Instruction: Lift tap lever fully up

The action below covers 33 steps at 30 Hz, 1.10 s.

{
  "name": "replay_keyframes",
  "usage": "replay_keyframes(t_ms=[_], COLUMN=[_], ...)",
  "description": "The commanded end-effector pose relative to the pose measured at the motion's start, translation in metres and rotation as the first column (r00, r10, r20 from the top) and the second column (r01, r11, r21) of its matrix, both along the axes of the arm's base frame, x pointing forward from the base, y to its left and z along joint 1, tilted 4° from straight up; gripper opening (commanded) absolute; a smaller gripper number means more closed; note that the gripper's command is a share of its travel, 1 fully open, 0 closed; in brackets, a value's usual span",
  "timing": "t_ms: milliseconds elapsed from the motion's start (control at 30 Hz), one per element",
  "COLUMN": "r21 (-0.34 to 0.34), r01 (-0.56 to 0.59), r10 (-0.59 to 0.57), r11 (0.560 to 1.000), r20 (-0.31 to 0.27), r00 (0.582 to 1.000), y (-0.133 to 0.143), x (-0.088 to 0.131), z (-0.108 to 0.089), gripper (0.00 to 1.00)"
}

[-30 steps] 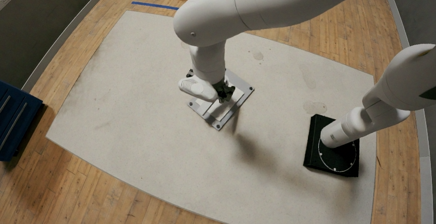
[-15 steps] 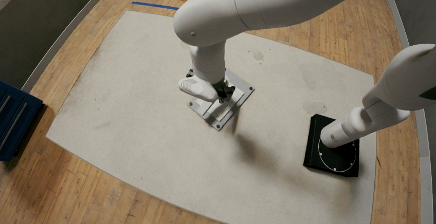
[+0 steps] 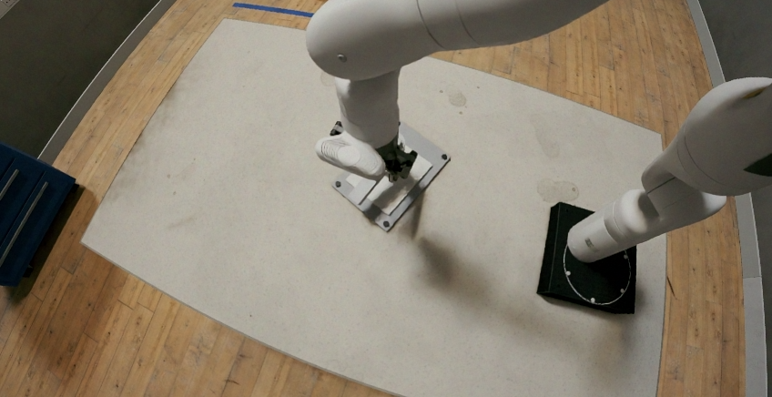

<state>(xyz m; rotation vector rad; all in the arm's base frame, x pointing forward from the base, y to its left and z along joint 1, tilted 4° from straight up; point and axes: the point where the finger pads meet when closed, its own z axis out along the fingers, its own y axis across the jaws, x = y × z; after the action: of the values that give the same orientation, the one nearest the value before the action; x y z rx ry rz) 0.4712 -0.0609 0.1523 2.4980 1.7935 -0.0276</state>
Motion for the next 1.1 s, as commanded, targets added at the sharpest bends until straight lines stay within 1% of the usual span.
replay_keyframes(t_ms=[0, 167, 533, 600, 867, 1067], r21=[0.001, 0.001, 0.001, 0.001, 0.001, 0.001], r01=[-0.002, -0.002, -0.002, -0.002, -0.002, -0.002], r10=[0.002, 0.002, 0.002, 0.002, 0.002, 0.002], r11=[1.000, 1.000, 1.000, 1.000, 1.000, 1.000], r20=[0.005, 0.005, 0.005, 0.005, 0.005, 0.005], r00=[1.000, 1.000, 1.000, 1.000, 1.000, 1.000], y=[0.001, 0.001, 0.003, 0.003, 0.004, 0.005], x=[0.001, 0.001, 0.000, 0.000, 0.000, -0.001], z=[0.004, 0.012, 0.043, 0.043, 0.061, 0.066], gripper=[0.72, 0.72, 0.72, 0.72, 0.72, 0.72])
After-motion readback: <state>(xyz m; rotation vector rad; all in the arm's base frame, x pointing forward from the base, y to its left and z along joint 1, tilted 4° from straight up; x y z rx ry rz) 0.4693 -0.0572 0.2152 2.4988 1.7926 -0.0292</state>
